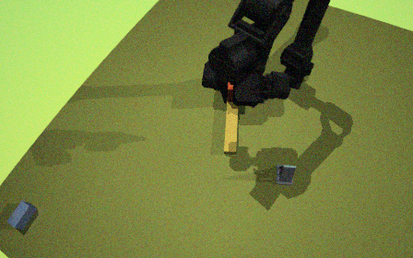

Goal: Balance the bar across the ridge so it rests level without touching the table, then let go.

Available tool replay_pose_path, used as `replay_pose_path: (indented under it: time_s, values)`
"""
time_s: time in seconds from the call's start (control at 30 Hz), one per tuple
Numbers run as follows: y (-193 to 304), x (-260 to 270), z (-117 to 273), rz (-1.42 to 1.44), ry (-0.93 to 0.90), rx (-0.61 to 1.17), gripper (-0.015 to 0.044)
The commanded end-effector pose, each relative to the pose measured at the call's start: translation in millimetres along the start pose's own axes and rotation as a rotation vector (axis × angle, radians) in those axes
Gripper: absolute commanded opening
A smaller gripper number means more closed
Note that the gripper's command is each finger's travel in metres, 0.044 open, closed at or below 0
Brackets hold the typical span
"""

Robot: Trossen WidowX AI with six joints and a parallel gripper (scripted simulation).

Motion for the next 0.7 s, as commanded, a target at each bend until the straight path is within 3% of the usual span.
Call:
replay_pose_path:
  time_s: [0.0, 0.47, 0.67]
  values:
    - [7, -9, 0, 0.009, -0.032, 0.031, 0.0315]
    - [34, -37, 1, 0.024, -0.136, 0.116, 0.0315]
    - [34, -36, -26, 0.024, -0.136, 0.116, 0.0315]
Point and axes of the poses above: the point midway between the two fingers, 35 mm back from their tips, its own z axis back along the fingers, its own x axis across the jaws, y = z × x, the point moved 9 cm from there along z, back along the fingers, and after that the axes turned 2 degrees about -z, right-handed, at the moved point
